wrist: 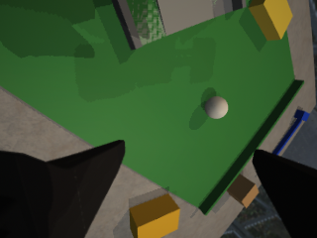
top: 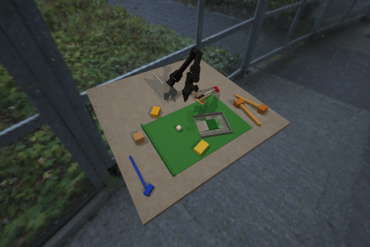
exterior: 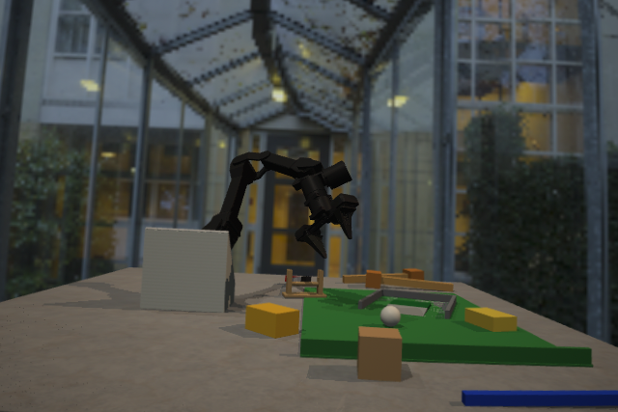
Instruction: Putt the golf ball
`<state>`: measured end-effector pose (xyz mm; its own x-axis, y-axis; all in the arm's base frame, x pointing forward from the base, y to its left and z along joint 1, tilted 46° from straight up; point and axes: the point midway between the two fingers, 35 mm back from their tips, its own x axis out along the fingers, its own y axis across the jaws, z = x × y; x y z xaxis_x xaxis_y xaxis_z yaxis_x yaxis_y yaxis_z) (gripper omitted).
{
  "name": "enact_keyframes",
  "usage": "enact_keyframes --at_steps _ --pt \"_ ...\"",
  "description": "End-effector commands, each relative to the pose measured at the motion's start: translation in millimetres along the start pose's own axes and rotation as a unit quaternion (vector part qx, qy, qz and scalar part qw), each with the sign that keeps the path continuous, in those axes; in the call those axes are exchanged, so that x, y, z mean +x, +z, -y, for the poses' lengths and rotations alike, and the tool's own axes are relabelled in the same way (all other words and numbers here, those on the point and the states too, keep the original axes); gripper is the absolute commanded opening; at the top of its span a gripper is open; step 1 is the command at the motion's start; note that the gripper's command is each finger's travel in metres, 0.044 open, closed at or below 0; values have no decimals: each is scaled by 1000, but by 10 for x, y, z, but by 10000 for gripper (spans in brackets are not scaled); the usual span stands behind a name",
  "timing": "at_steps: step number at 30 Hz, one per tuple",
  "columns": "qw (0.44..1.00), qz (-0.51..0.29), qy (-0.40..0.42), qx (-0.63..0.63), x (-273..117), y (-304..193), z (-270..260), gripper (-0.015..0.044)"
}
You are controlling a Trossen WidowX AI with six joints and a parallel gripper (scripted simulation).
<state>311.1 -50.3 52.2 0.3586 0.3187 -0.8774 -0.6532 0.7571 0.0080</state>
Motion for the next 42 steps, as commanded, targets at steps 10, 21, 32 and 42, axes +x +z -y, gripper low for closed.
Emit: enact_keyframes --at_steps 10,21,32,42 --pt "878 173 233 -381 -575 1241 -1843 440" --pt "832 210 273 -436 -790 1282 -2255 440" --pt "831 211 273 -436 -585 1298 -2399 440" --pt "831 212 273 -436 -413 1309 -2519 440"
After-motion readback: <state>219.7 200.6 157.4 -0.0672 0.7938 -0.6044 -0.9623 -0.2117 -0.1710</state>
